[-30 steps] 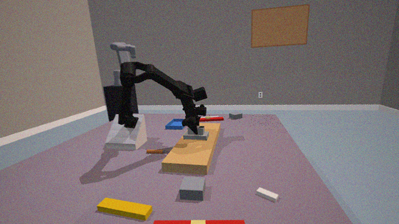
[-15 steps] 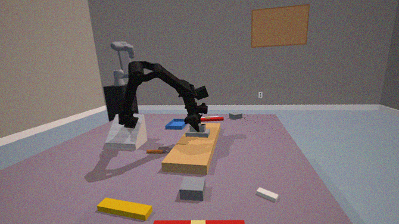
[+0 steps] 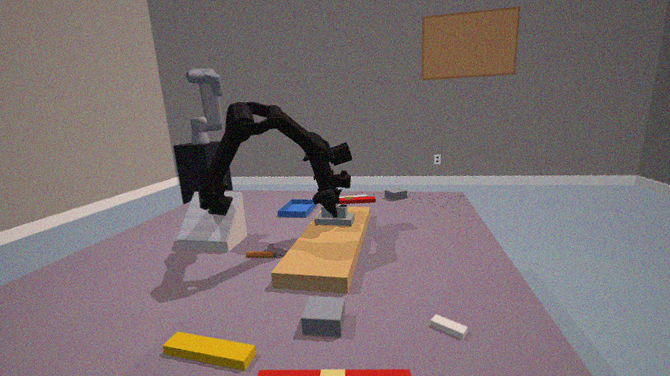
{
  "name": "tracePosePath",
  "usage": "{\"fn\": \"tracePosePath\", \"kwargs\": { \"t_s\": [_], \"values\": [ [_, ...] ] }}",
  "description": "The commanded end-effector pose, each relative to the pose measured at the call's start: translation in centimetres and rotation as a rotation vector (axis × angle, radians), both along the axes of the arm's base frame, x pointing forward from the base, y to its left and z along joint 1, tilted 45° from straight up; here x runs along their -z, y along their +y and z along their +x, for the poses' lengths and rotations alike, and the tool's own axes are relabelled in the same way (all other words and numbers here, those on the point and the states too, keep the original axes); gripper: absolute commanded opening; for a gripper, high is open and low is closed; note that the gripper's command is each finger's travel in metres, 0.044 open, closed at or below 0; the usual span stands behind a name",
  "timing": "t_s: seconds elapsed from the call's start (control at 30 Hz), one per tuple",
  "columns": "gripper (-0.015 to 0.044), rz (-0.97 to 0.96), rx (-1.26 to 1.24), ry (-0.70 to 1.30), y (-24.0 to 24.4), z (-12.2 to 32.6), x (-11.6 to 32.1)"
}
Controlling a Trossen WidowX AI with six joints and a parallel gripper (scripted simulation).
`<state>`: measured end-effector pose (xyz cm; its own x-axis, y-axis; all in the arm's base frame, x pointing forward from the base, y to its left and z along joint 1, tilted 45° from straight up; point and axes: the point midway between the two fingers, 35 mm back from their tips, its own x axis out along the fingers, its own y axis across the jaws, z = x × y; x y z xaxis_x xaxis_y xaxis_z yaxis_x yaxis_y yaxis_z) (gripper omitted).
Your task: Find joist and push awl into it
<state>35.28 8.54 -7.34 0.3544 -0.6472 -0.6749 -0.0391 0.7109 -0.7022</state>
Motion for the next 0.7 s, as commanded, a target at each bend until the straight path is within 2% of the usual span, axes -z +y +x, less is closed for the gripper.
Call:
{"fn": "tracePosePath", "kwargs": {
  "t_s": [0.0,0.67],
  "values": [
    [0.0,0.004,-0.003,0.003,1.1,-0.1,1.1],
    [0.0,0.008,-0.003,0.002,4.7,-0.3,4.5]
  ]
}}
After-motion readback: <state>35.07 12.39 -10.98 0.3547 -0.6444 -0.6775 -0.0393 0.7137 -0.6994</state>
